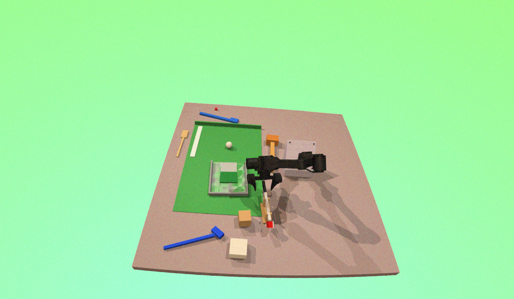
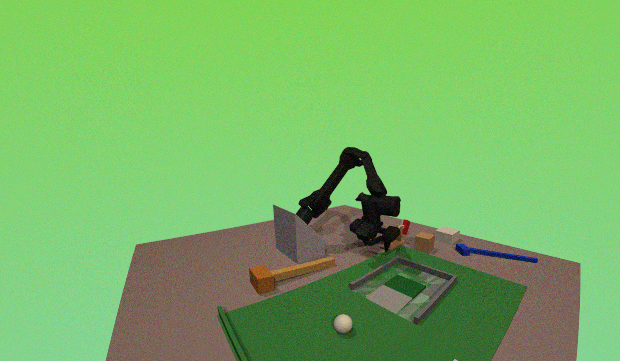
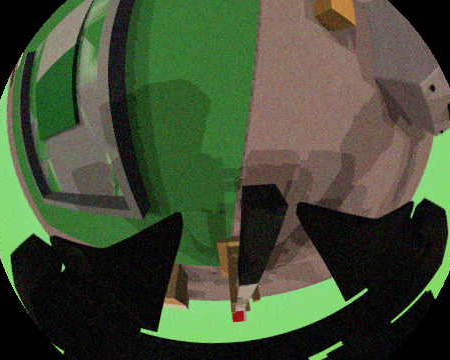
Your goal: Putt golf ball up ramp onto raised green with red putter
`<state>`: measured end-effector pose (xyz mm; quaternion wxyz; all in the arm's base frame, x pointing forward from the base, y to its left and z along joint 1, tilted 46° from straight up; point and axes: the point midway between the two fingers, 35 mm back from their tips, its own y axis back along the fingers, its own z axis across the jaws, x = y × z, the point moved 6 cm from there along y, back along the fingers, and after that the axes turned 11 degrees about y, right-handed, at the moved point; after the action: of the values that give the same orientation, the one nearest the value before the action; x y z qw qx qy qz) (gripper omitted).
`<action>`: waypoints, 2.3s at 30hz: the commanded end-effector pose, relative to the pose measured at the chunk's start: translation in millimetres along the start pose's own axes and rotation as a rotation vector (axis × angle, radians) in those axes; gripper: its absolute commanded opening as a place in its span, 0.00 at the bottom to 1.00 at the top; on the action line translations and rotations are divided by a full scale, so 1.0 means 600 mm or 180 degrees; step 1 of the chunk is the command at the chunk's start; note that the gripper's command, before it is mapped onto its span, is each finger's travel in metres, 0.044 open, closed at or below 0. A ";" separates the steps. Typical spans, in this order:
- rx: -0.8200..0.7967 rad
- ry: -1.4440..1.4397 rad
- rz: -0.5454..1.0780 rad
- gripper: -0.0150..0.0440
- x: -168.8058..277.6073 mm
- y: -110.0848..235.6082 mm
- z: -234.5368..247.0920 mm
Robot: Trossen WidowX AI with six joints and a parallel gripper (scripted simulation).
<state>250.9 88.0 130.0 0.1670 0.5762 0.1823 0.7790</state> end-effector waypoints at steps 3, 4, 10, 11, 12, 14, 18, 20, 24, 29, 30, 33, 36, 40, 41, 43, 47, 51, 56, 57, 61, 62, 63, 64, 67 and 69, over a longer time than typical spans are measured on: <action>0.0000 0.0001 0.0000 0.78 0.000 0.000 0.000; 0.0000 0.0001 0.0000 0.73 0.000 0.000 0.000; 0.0000 0.0001 0.0000 0.47 0.000 0.000 0.000; 0.0000 0.0001 0.0000 0.42 0.000 0.000 0.000; 0.0000 0.0001 0.0000 0.38 0.000 0.000 0.000; 0.0000 0.0001 0.0000 0.32 0.000 0.000 0.000; 0.0000 0.0001 0.0000 0.28 0.000 0.000 0.000; 0.0000 0.0001 0.0000 0.25 0.000 0.000 0.000; 0.0002 0.0000 -0.0017 0.25 0.001 0.011 0.002; 0.0009 -0.0002 -0.0052 0.25 0.004 0.042 0.007; 0.0010 -0.0003 -0.0057 0.25 0.005 0.048 0.008; 0.0014 -0.0005 -0.0066 0.25 0.009 0.068 0.010; 0.0017 -0.0007 -0.0067 0.25 0.014 0.088 0.011; 0.0018 -0.0009 -0.0056 0.25 0.023 0.116 0.011; 0.0018 -0.0010 -0.0051 0.25 0.025 0.123 0.011; 0.0016 -0.0010 -0.0039 0.25 0.031 0.137 0.010; 0.0009 -0.0010 -0.0012 0.25 0.041 0.160 0.009; 0.0016 -0.0074 -0.0042 0.25 0.031 0.150 0.009; -0.0018 -0.0442 -0.0160 0.25 -0.008 0.168 0.025; -0.0026 -0.0519 -0.0183 0.25 -0.016 0.172 0.027; -0.0060 -0.0835 -0.0272 0.25 -0.052 0.189 0.035; -0.0070 -0.0917 -0.0294 0.25 -0.061 0.193 0.036; -0.0079 -0.0999 -0.0315 0.25 -0.070 0.197 0.037; -0.0089 -0.1081 -0.0335 0.25 -0.080 0.202 0.037; -0.0119 -0.1327 -0.0392 0.25 -0.108 0.215 0.037; -0.0139 -0.1492 -0.0428 0.25 -0.127 0.224 0.037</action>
<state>279.9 -44.2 147.7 0.2489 0.6994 0.1704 0.6479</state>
